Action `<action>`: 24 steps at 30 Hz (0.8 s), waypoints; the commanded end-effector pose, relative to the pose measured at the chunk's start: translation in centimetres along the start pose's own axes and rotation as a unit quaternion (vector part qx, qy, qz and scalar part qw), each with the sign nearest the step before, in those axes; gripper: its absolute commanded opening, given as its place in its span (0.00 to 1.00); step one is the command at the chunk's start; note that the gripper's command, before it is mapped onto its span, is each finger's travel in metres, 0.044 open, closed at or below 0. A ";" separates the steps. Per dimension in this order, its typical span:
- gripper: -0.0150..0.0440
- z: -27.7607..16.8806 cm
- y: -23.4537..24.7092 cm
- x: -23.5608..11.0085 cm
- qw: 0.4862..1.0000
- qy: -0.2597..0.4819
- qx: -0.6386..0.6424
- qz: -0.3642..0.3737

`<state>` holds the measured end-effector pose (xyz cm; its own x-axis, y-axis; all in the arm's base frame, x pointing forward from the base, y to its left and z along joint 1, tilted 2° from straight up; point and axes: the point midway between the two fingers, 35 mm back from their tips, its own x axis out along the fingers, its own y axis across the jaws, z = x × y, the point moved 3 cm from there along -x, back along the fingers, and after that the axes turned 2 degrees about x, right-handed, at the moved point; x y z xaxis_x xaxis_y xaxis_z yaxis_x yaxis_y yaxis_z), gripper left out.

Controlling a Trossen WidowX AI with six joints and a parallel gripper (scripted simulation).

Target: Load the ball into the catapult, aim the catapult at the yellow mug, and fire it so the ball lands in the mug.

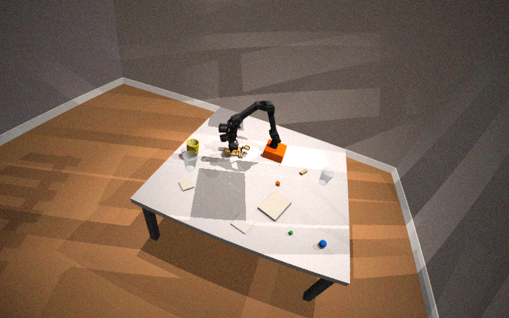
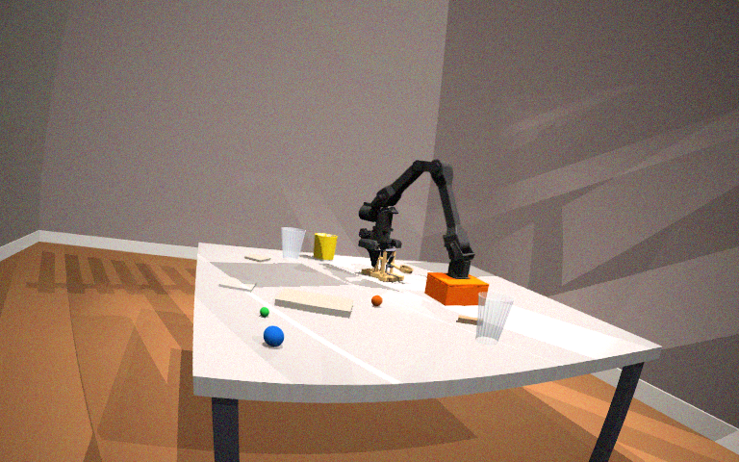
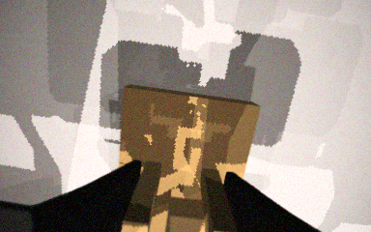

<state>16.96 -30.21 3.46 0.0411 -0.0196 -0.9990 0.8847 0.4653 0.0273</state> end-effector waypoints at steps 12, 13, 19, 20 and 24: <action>0.25 0.1 0.0 -5.0 1.000 0.000 0.000 0.000; 0.25 0.1 0.0 -5.0 1.000 0.000 0.000 0.000; 0.25 0.2 0.0 -4.3 1.000 0.001 0.000 0.000; 0.25 0.2 0.0 -4.2 1.000 0.001 0.000 0.000; 0.25 0.2 0.0 -3.5 1.000 0.002 0.000 0.000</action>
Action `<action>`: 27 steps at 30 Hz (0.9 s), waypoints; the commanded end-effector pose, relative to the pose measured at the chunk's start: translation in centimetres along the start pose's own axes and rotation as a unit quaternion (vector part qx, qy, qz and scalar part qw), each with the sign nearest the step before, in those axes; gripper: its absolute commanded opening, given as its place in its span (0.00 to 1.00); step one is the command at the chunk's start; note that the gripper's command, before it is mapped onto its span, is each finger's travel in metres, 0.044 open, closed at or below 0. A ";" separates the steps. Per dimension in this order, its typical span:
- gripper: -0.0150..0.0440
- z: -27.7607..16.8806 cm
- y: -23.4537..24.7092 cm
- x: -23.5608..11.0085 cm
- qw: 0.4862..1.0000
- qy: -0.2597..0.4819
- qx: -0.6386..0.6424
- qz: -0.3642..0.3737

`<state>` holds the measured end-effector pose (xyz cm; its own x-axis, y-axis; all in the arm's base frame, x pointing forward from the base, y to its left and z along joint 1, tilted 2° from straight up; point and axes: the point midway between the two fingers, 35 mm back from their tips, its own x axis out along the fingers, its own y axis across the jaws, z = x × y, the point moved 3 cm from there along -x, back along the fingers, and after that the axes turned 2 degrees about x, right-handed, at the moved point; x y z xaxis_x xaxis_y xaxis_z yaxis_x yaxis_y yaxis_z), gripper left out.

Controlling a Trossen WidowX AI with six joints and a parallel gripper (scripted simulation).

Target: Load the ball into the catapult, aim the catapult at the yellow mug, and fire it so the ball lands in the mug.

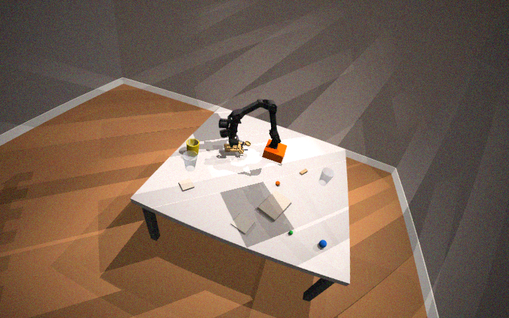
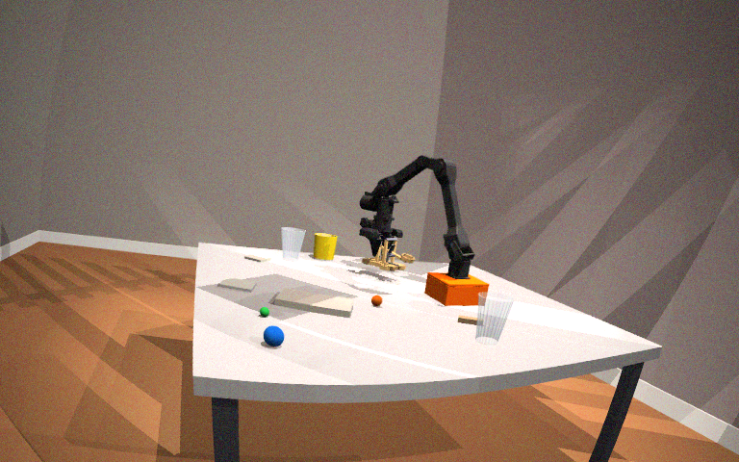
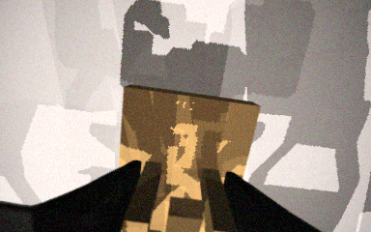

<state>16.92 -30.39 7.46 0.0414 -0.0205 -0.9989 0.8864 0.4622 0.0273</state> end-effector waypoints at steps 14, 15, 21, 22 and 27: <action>0.25 -0.1 0.0 2.8 1.000 0.003 -0.001 0.000; 0.25 -0.1 0.0 3.0 1.000 0.003 -0.001 0.000; 0.25 -0.2 0.0 3.9 1.000 0.003 -0.001 0.000; 0.25 -0.2 0.0 4.1 1.000 0.003 -0.001 0.000; 0.25 -0.1 0.0 3.8 1.000 0.003 -0.001 0.000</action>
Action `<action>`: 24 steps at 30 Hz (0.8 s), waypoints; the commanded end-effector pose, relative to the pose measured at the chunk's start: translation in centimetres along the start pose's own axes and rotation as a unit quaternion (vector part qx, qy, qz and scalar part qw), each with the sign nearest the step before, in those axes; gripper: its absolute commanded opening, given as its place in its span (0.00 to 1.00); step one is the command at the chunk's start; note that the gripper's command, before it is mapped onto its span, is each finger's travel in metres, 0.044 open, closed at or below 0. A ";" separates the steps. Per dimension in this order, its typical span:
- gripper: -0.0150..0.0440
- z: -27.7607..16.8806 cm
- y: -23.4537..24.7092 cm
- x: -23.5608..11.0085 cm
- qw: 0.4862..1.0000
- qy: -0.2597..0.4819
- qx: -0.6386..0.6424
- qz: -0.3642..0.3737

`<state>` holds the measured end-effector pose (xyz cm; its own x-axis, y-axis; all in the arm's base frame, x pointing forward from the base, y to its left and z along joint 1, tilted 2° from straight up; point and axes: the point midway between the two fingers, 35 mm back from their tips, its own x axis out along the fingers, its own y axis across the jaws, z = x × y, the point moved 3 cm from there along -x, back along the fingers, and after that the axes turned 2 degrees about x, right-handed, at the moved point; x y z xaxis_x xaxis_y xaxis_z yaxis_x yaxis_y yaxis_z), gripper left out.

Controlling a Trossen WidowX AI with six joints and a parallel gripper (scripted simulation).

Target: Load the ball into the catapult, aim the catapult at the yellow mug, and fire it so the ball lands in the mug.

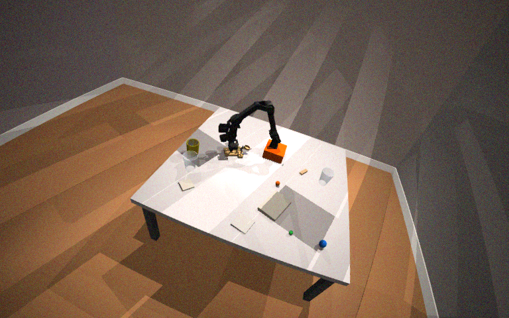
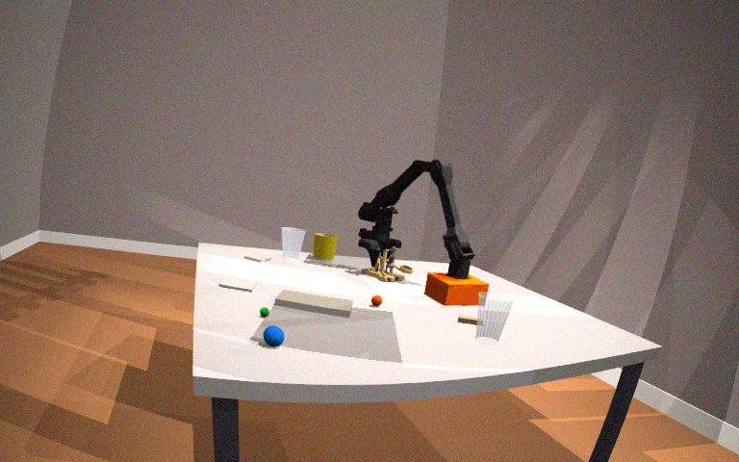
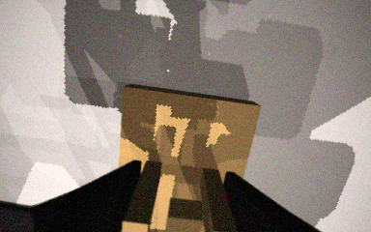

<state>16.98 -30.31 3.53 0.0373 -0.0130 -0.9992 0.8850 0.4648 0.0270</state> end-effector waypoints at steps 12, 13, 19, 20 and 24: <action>0.70 0.1 0.0 -0.1 1.000 -0.001 0.000 0.000; 0.74 0.1 0.0 -0.1 1.000 -0.001 0.000 0.000; 1.00 0.5 0.0 -4.1 1.000 -0.001 0.000 0.000; 1.00 0.5 0.0 -5.9 1.000 -0.001 0.000 0.000; 1.00 0.0 0.0 -10.0 1.000 0.000 0.000 0.000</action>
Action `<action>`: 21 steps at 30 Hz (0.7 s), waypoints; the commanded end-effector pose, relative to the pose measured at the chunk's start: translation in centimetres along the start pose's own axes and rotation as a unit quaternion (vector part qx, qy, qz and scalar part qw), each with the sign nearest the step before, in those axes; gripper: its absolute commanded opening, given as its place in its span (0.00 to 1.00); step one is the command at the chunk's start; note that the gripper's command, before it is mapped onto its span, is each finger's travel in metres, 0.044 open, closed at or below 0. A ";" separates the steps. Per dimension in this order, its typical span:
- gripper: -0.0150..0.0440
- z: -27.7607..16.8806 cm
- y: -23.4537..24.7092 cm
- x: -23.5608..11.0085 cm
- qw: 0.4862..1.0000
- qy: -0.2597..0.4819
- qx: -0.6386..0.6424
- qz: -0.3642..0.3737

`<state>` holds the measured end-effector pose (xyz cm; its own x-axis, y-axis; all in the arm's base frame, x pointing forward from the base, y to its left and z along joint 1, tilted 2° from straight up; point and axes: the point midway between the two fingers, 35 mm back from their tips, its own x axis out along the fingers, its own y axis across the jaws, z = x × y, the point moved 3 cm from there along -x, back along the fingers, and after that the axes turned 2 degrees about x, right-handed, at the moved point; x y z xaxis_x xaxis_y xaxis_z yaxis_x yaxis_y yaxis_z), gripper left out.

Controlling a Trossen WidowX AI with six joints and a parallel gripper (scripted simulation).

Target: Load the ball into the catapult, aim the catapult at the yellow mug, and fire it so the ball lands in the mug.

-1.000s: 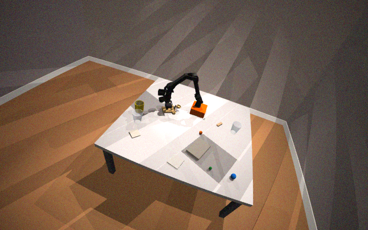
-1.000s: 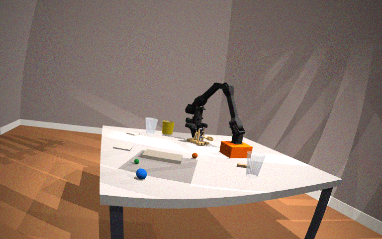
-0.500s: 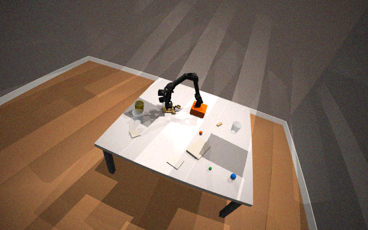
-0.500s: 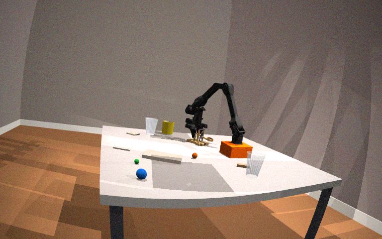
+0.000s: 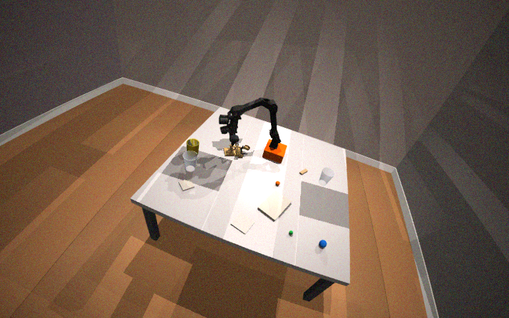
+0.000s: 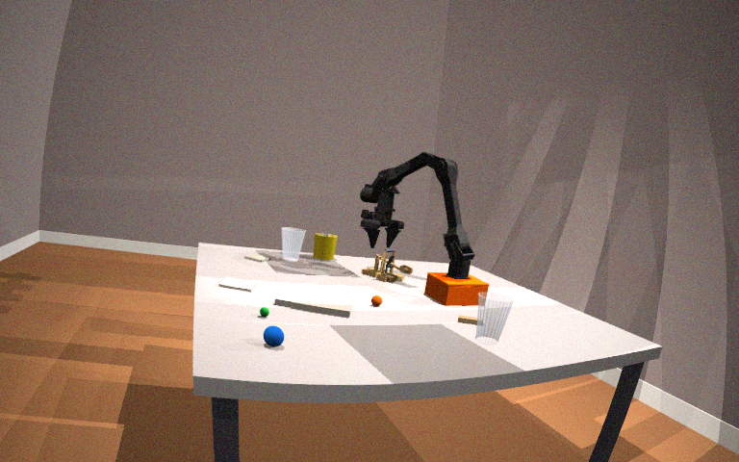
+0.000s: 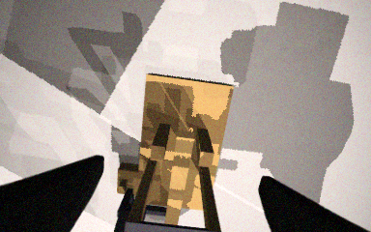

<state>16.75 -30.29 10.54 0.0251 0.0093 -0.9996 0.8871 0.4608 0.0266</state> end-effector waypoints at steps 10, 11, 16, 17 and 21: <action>1.00 0.4 0.0 -6.1 1.000 -0.022 -0.001 0.000; 1.00 0.3 0.0 -7.3 1.000 -0.024 -0.001 0.000; 0.87 0.2 2.5 -5.1 1.000 -0.010 -0.025 0.000; 0.82 0.1 4.1 -4.7 0.999 -0.010 -0.042 0.000; 0.76 -1.3 10.6 -3.4 0.994 -0.010 -0.111 0.001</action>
<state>22.36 -27.23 15.35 0.0472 -0.0188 -0.9987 0.8186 0.5737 0.0279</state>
